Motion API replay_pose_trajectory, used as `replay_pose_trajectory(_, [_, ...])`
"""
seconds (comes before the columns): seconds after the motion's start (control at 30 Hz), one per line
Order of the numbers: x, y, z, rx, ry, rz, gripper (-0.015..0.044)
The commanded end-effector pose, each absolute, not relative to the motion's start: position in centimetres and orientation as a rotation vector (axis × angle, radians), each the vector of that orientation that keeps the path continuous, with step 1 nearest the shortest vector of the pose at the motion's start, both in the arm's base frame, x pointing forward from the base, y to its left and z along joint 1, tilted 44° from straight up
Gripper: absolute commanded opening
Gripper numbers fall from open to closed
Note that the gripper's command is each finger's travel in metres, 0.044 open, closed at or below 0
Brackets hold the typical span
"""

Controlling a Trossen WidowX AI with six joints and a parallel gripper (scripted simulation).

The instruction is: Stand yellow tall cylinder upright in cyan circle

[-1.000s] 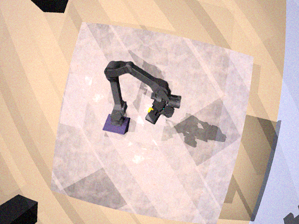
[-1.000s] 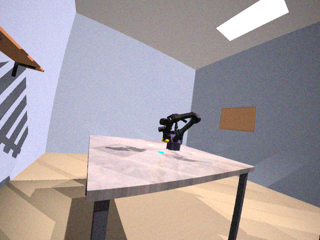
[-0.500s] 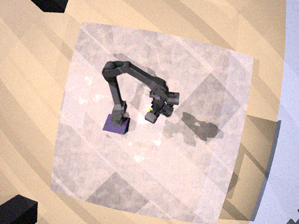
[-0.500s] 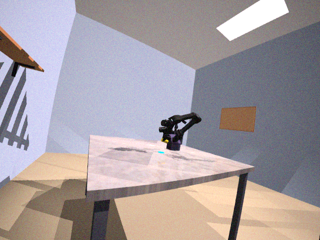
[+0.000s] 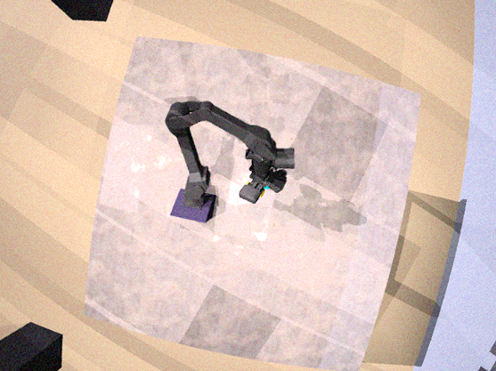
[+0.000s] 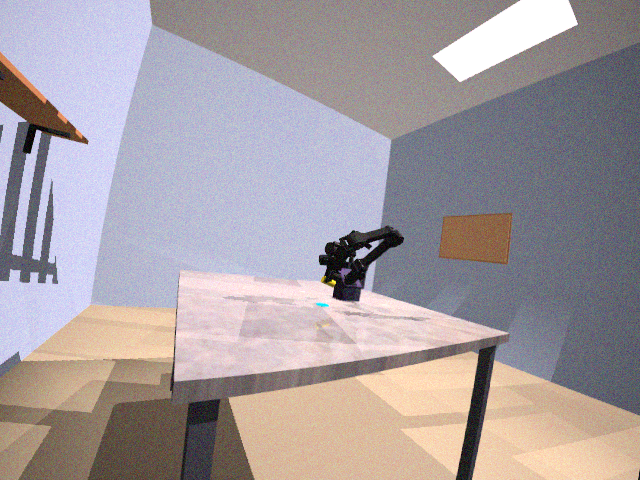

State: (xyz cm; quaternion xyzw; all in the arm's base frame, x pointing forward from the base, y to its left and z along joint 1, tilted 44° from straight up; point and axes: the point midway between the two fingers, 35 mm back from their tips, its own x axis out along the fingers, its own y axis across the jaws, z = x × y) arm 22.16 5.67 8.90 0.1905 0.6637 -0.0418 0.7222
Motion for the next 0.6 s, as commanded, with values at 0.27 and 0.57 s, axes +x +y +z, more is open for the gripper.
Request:
replay_pose_trajectory(0.27, [22.14, 5.58, 8.73, 0.389, 1.407, -0.138, 0.0105])
replay_pose_trajectory(0.57, [22.19, 5.58, 8.63, 0.369, 1.359, -0.169, 0.0105])
